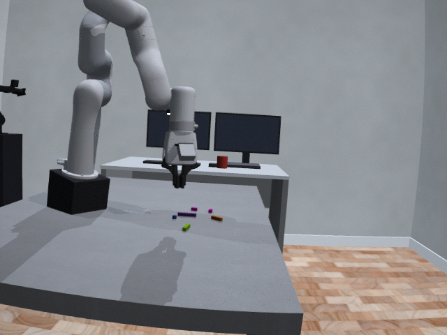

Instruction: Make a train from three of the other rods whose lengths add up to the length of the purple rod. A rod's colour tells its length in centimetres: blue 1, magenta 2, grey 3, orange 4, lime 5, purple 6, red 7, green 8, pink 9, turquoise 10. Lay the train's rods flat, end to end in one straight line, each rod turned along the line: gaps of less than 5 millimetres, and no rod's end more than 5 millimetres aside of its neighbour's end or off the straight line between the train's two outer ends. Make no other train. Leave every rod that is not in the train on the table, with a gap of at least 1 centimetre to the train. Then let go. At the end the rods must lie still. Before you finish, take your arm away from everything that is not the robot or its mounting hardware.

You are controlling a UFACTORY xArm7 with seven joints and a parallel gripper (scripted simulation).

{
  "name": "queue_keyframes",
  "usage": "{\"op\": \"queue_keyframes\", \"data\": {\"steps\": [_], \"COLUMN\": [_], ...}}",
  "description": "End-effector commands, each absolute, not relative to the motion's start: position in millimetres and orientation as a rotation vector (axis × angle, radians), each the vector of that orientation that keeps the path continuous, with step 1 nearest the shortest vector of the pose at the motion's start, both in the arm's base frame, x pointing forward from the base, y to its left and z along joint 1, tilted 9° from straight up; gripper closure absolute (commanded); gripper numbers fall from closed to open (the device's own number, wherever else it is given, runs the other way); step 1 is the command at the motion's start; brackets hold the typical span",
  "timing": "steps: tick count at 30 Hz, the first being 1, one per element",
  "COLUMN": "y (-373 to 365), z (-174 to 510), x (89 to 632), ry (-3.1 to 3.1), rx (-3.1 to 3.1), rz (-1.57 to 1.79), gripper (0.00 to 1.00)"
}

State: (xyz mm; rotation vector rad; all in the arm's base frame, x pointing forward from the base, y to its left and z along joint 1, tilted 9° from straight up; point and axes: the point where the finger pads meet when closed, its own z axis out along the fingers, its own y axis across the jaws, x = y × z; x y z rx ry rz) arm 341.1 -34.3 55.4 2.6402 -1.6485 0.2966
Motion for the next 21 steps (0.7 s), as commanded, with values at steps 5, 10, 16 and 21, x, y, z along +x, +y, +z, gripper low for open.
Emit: {"op": "queue_keyframes", "data": {"steps": [5,10,16,21], "y": [-39.5,-39.6,-39.6,-39.6], "z": [55.4,55.4,55.4,55.4], "x": [340.5,340.5,340.5,340.5], "ry": [-1.526,-1.523,-1.523,-1.523], "rx": [2.730,2.732,2.732,2.732], "rz": [0.256,0.256,0.256,0.256], "gripper": [0.96,0.96,0.96,0.96]}}
